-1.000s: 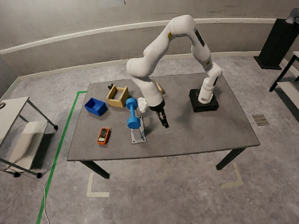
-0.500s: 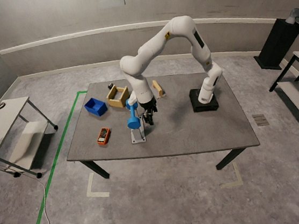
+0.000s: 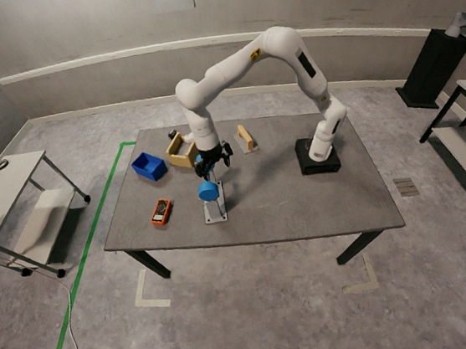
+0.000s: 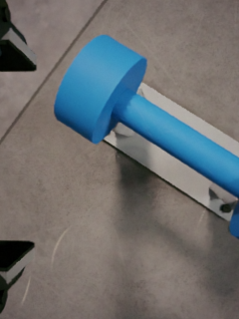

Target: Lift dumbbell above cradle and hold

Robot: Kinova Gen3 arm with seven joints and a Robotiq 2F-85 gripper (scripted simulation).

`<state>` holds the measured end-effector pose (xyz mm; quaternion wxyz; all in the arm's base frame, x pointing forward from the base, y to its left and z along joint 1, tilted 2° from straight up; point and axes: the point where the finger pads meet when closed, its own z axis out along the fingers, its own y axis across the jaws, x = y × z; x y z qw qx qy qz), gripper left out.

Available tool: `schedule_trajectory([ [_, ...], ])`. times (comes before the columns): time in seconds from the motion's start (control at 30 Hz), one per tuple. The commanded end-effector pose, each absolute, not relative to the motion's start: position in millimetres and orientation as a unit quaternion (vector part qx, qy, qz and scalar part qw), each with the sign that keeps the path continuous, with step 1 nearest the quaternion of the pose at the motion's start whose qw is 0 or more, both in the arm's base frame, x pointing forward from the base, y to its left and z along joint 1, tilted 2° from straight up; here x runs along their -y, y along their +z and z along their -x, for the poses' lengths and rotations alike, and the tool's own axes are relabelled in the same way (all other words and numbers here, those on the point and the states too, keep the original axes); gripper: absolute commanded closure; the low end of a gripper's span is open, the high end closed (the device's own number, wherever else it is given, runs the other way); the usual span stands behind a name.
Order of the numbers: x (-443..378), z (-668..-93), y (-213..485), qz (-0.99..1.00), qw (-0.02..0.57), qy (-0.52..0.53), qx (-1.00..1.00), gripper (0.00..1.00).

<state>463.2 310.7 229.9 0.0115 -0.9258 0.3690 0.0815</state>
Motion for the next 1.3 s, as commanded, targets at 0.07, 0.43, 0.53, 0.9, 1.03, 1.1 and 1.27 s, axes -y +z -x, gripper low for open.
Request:
schedule_trajectory([
  [0.07,-287.6,-499.1,225.4,0.873,0.005,0.053,-0.485,0.0],
  [0.43,-258.3,-529.7,224.3,0.806,0.001,0.023,-0.591,0.0],
  [0.53,-255.3,-533.5,224.5,0.795,0.001,0.02,-0.606,0.0],
  [0.9,-252.4,-535.7,224.1,0.787,0.0,0.017,-0.617,0.0],
  [1.03,-251.9,-534.1,217.5,0.787,-0.002,0.018,-0.617,0.0],
  [1.1,-252.2,-534.0,210.5,0.787,-0.002,0.018,-0.617,0.0],
  [1.27,-252.9,-532.6,181.8,0.787,-0.002,0.019,-0.616,0.0],
])
